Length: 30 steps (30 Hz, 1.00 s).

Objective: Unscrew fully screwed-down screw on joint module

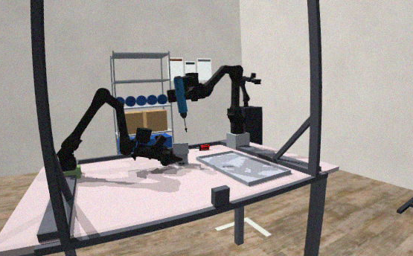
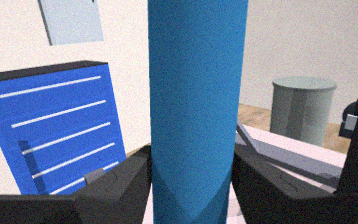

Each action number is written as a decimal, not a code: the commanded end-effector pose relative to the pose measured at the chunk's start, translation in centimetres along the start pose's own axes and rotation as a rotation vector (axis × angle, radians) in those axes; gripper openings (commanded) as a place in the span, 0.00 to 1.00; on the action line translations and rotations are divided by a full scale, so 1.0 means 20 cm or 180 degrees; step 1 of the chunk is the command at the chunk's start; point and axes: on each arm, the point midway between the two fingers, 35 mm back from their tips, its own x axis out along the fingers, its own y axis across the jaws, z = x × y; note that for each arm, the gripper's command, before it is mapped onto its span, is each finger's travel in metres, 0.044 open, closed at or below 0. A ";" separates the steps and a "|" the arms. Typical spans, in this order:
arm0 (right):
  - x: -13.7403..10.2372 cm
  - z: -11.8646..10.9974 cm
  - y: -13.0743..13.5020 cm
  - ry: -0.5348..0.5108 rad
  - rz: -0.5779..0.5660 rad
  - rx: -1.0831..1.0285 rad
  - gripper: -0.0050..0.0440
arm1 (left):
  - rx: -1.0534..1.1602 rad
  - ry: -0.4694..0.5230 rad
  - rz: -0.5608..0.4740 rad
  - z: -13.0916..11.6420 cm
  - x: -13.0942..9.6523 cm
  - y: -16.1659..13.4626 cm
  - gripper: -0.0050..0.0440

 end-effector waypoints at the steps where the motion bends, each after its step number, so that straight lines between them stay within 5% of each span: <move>1: -0.02 0.20 0.04 -0.0224 0.0036 -0.0209 0.43 | -0.0009 -0.0118 0.0002 0.08 -0.02 0.00 0.92; 10: -0.02 0.27 0.05 -0.0224 0.0036 -0.0210 0.43 | -0.0010 -0.0104 0.0003 0.06 -0.23 0.00 0.92; 18: -0.01 0.25 0.03 -0.0208 0.0035 -0.0195 0.43 | -0.0010 -0.0074 0.0003 0.04 -0.23 0.00 0.92; 24: -0.02 0.27 0.04 -0.0225 0.0033 -0.0216 0.43 | 0.0167 -0.0361 -0.0059 0.30 -0.19 -0.09 0.92; 30: -0.10 0.10 0.02 0.0155 -0.0069 0.0107 0.43 | 0.0164 -0.0200 -0.0028 0.45 -0.20 -0.08 0.92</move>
